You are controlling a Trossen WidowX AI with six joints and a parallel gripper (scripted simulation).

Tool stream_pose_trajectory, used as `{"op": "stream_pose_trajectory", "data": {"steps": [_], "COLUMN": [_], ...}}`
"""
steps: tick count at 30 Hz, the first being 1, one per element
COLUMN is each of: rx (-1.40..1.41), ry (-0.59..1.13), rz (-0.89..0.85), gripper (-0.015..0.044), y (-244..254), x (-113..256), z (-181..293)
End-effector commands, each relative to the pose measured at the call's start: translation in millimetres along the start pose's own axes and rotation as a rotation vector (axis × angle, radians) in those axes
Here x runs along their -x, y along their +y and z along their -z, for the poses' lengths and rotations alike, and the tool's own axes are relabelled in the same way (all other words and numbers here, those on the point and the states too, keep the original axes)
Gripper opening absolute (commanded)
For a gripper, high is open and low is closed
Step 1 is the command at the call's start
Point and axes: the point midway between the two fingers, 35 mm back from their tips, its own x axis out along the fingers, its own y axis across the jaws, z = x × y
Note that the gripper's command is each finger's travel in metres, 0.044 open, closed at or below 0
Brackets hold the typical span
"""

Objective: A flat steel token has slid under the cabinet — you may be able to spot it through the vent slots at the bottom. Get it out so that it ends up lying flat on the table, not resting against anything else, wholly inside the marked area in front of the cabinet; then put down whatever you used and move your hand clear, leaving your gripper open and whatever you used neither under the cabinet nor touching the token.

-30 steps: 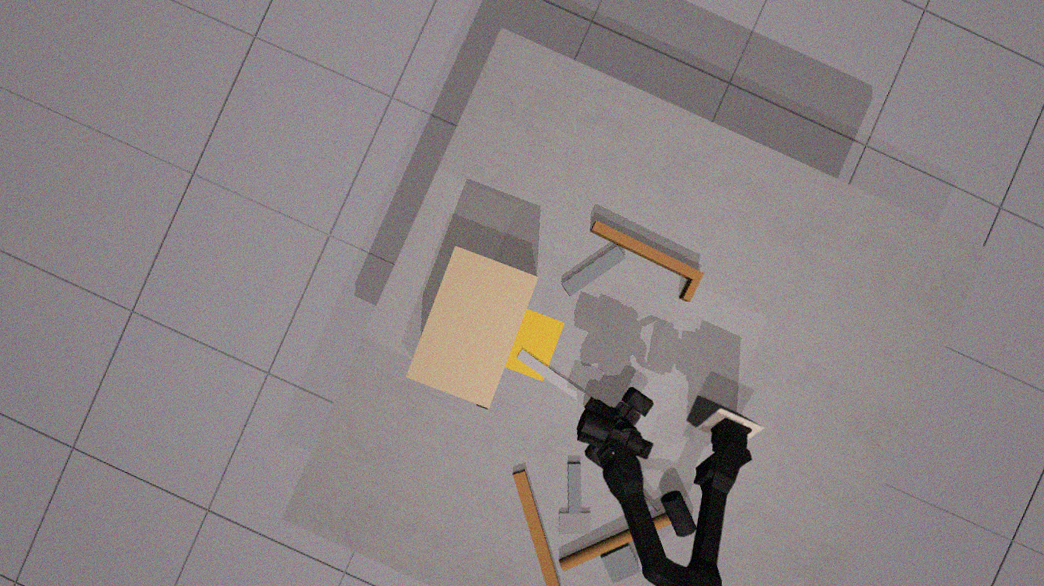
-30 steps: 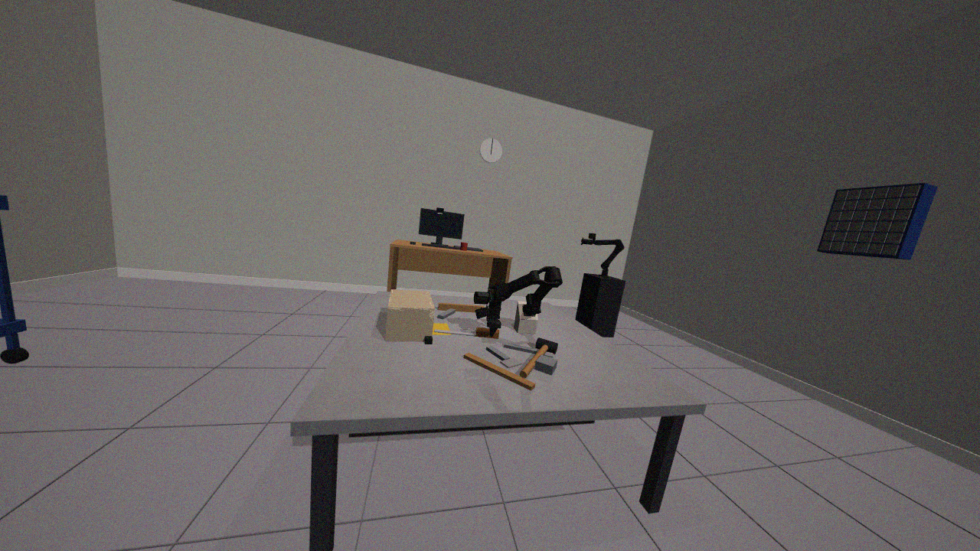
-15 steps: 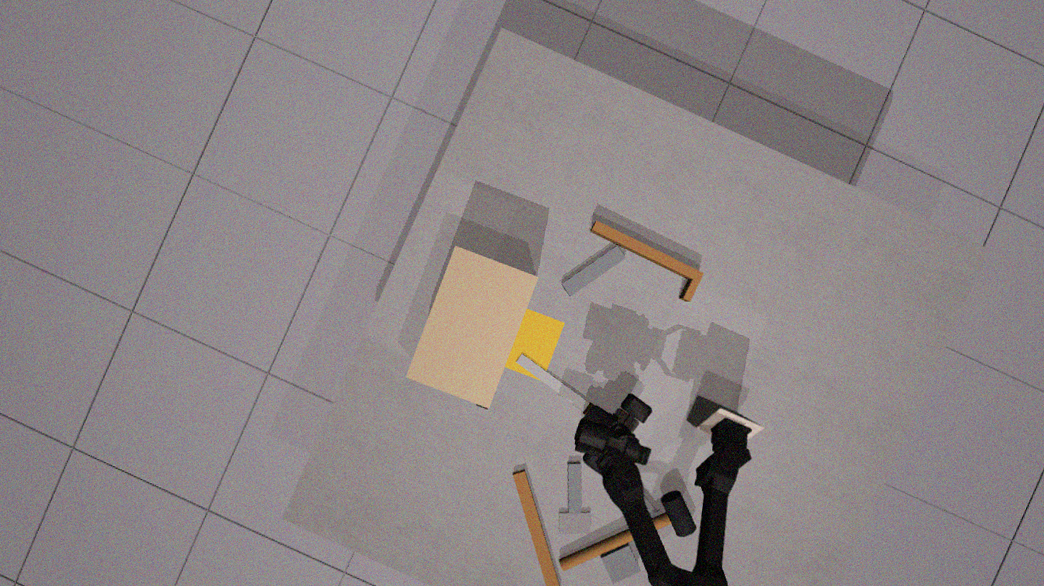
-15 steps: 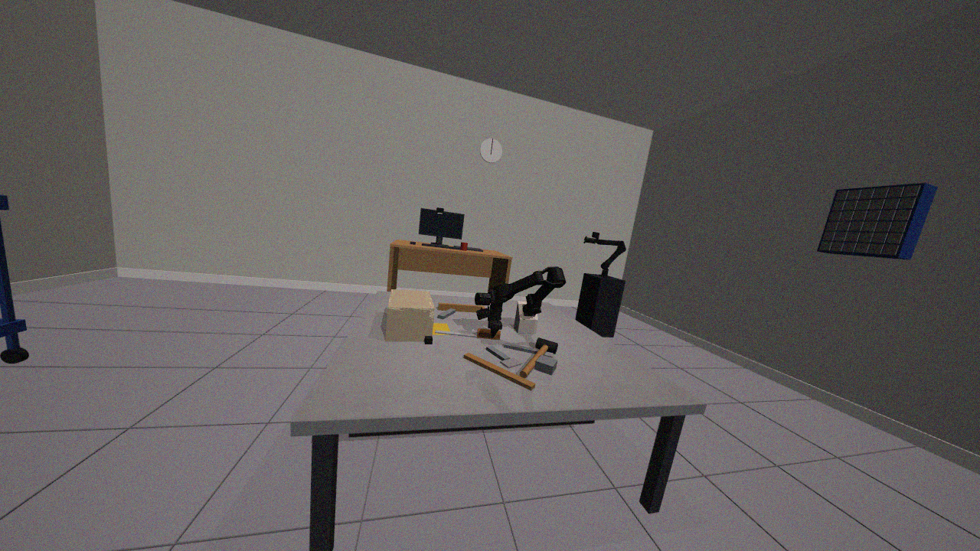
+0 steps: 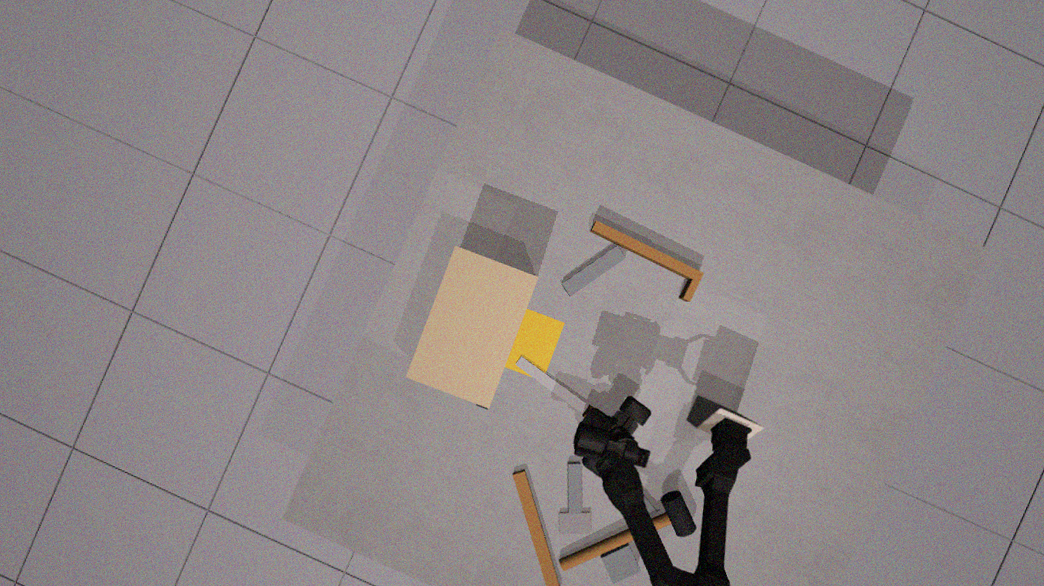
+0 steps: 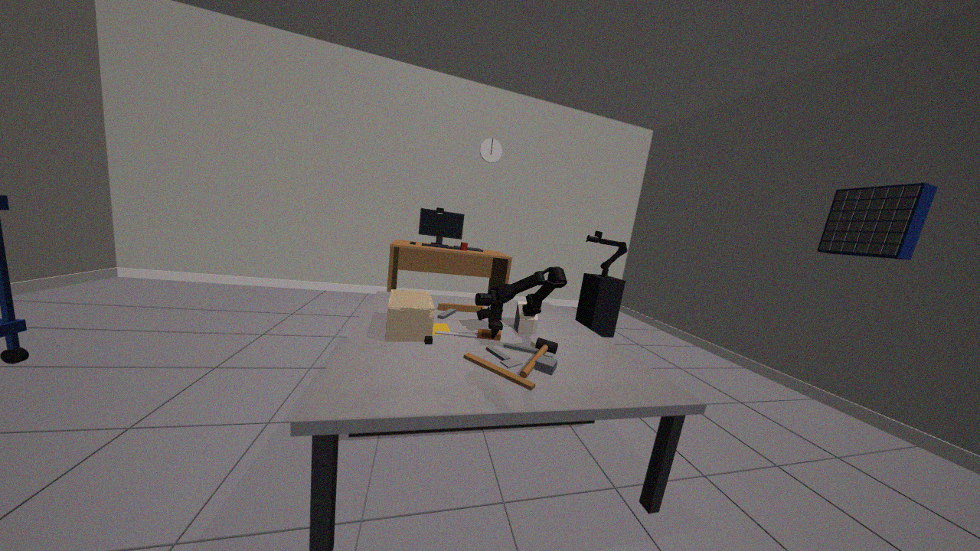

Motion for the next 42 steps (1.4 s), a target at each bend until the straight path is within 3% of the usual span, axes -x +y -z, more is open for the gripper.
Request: {"op": "stream_pose_trajectory", "data": {"steps": [1,23,31,35,38,42], "rx": [0.018,0.017,0.000,0.001,0.000,0.006], "ry": [-0.005,-0.005,0.000,0.000,-0.005,-0.005], "rz": [-0.007,-0.008,0.002,0.001,-0.007,-0.007], "gripper": [0.0000,0.0000,0.0200,0.0200,0.0270,0.0270], "y": [8.4,14.7,10.2,10.4,10.2,10.4], "x": [1.5,1.6,-0.1,-0.1,-0.1,-0.4], "z": [-0.3,0.5,1.7,1.7,1.8,0.8]}}
